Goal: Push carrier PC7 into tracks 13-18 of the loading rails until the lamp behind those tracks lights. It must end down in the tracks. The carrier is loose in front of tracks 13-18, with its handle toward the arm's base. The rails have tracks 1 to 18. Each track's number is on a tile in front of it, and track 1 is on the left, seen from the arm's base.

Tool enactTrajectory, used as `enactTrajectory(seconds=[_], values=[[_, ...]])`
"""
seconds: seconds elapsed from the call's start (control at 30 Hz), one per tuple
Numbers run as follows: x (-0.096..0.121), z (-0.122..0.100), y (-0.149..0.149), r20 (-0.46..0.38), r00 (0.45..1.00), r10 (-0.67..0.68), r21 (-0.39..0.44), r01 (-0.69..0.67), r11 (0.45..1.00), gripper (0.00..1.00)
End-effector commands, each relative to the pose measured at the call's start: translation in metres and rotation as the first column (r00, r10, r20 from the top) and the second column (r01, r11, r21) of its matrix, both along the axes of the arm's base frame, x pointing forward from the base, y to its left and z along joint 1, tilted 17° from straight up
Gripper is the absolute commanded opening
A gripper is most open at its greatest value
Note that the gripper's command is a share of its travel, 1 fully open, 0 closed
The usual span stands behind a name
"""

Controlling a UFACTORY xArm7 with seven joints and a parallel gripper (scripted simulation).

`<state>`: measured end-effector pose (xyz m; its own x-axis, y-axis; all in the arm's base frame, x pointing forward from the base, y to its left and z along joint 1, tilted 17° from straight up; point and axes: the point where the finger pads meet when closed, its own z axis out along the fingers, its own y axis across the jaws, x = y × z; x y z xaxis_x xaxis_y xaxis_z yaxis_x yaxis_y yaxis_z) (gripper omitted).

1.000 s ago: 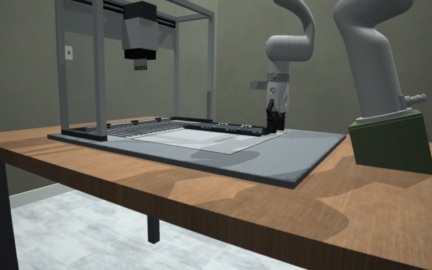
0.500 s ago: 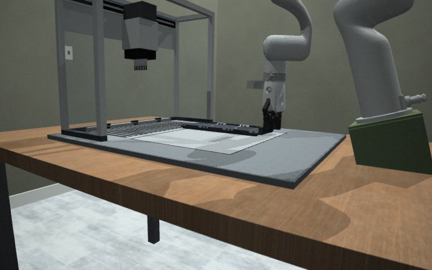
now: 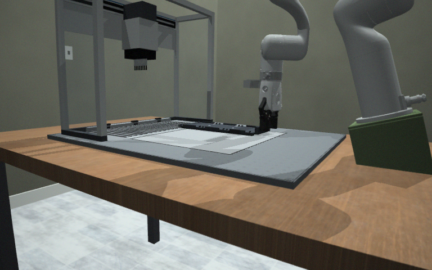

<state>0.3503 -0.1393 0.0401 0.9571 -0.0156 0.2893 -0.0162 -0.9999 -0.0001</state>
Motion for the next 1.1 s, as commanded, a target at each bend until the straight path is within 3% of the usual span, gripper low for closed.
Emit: enactTrajectory(seconds=[0.0, 1.07], values=[[0.008, -0.006, -0.002, 0.000, 1.000, -0.001, -0.002, 0.001, 1.000, 0.82], [0.035, 0.002, -0.003, 0.000, 1.000, -0.001, -0.002, 0.001, 1.000, 0.82]])
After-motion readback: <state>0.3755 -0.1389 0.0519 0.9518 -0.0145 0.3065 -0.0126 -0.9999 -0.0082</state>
